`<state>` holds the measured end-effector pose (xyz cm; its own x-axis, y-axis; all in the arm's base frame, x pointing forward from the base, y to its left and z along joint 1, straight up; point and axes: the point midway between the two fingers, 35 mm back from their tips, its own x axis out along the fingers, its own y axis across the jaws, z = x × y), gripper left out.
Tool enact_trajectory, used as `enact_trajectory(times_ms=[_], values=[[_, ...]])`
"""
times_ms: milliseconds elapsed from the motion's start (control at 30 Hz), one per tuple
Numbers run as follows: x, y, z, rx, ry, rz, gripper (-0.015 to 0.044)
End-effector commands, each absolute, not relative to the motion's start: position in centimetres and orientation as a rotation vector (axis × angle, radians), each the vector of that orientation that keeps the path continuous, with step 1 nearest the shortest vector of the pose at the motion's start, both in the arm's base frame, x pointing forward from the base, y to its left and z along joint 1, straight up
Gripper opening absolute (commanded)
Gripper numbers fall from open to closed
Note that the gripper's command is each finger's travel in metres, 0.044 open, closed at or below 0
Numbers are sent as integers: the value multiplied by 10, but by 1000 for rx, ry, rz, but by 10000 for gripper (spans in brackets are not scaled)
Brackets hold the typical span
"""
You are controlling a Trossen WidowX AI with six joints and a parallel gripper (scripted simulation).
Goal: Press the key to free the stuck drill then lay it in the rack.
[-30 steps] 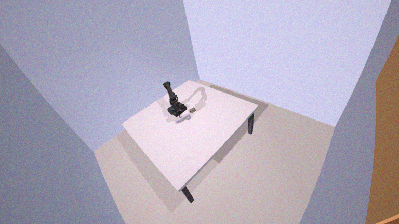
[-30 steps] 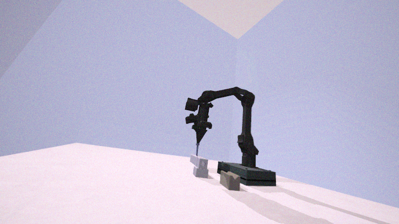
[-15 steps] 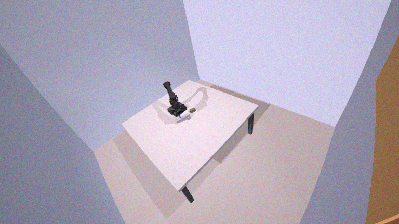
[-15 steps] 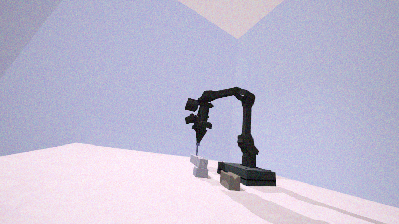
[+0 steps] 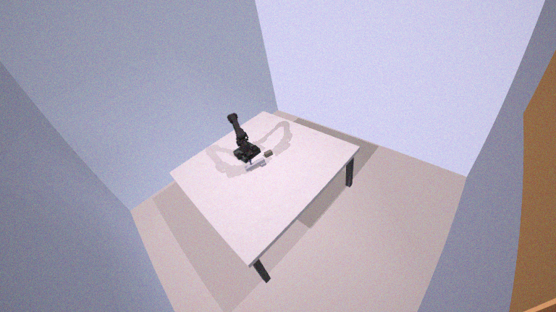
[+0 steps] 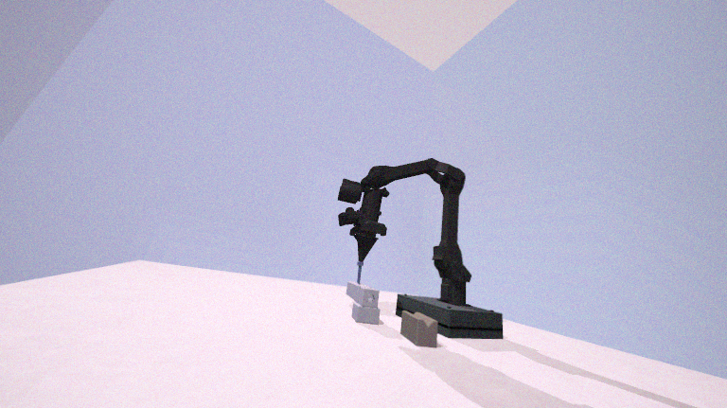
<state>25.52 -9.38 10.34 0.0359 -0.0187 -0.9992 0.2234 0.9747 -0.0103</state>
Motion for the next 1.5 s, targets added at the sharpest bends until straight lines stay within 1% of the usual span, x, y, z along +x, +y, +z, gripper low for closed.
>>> enact_trajectory(times_ms=[0,600,733,933,1033,1167,1300,1400,1467], values=[[264,-94,84,169,1531,-179,0],[266,-94,73,169,1531,-179,0],[267,-96,93,169,1531,-179,105],[263,-96,150,169,1531,-179,262],[266,-95,143,148,1523,-171,341],[285,-54,118,-192,1525,167,440],[295,2,88,-605,1453,578,440],[293,45,65,-909,1345,881,440],[290,63,56,-1038,1284,1009,440]])
